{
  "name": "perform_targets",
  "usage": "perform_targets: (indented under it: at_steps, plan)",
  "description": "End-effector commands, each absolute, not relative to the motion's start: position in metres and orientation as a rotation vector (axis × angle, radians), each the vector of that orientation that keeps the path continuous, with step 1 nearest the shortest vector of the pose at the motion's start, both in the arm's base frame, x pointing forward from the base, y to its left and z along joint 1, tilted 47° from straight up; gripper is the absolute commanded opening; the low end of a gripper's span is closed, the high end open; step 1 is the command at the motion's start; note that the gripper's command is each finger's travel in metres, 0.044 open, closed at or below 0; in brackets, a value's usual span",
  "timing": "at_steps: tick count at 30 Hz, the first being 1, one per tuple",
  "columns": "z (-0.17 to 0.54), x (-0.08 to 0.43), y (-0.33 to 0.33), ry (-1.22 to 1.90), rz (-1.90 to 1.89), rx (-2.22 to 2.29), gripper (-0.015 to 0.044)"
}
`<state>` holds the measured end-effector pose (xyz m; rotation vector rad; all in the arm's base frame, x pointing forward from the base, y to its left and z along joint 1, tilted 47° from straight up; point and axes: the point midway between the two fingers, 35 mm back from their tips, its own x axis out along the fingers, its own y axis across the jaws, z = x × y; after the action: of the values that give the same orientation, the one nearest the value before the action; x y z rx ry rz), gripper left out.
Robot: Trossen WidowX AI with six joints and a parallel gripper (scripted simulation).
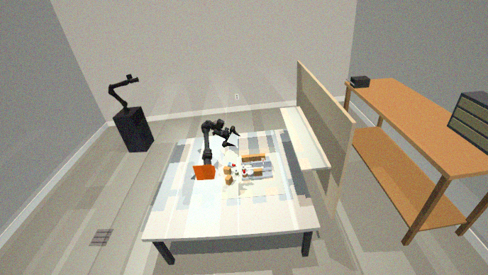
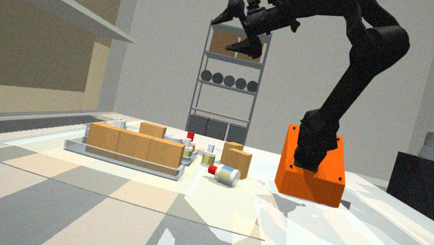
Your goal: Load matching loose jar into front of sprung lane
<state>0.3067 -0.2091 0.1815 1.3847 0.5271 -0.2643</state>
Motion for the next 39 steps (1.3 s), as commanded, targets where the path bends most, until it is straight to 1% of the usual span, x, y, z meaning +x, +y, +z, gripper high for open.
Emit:
perform_targets:
  at_steps: [1, 8, 14, 18, 30, 39]
  plan:
    - [0.119, 0.319, -0.166, 0.856, -0.124, 1.139, 0.0440]
    - [0.062, 0.311, -0.110, 1.173, 0.146, 0.882, 0.0440]
    - [0.026, 0.288, -0.060, 1.398, 0.487, 0.658, 0.0440]
    - [0.013, 0.271, -0.035, 1.484, 0.699, 0.553, 0.0440]
    - [0.006, 0.270, -0.042, 1.485, 0.702, 0.551, 0.0440]
    - [-0.018, 0.268, -0.016, 1.484, 0.703, 0.552, 0.0440]
